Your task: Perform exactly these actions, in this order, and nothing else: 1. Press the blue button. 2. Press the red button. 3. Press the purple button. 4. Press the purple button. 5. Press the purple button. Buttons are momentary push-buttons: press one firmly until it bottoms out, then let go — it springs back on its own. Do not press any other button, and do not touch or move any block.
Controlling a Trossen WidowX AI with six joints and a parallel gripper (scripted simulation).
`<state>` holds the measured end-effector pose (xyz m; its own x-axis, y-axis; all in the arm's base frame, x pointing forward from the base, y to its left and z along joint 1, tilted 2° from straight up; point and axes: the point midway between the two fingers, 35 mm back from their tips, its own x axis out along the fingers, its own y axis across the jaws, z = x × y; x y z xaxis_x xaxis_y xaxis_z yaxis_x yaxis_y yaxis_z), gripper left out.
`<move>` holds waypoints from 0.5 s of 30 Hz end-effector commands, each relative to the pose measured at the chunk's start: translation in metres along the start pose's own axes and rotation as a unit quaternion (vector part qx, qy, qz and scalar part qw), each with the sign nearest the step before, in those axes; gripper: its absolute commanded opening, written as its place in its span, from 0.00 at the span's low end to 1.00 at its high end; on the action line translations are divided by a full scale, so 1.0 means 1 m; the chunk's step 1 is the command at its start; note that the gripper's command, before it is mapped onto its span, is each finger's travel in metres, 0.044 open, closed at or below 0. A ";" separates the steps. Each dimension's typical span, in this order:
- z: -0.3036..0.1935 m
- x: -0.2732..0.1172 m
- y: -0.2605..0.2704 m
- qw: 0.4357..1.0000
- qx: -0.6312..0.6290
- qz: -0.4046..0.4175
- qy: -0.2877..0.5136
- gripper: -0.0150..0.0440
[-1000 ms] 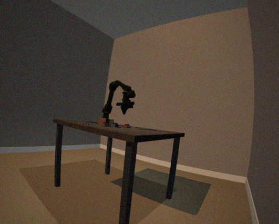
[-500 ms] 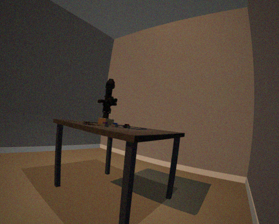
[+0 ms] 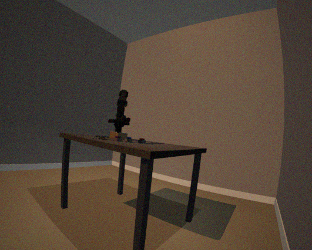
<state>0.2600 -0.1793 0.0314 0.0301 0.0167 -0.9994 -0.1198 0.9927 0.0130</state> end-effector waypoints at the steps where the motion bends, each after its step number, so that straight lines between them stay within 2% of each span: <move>1: -0.001 0.007 0.001 1.000 -0.002 0.002 0.003 0.29; 15: -0.001 0.030 0.001 1.000 -0.002 0.002 0.003 0.29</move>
<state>0.2609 -0.1790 0.0087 0.0327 0.0149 -0.9994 -0.1221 0.9925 0.0108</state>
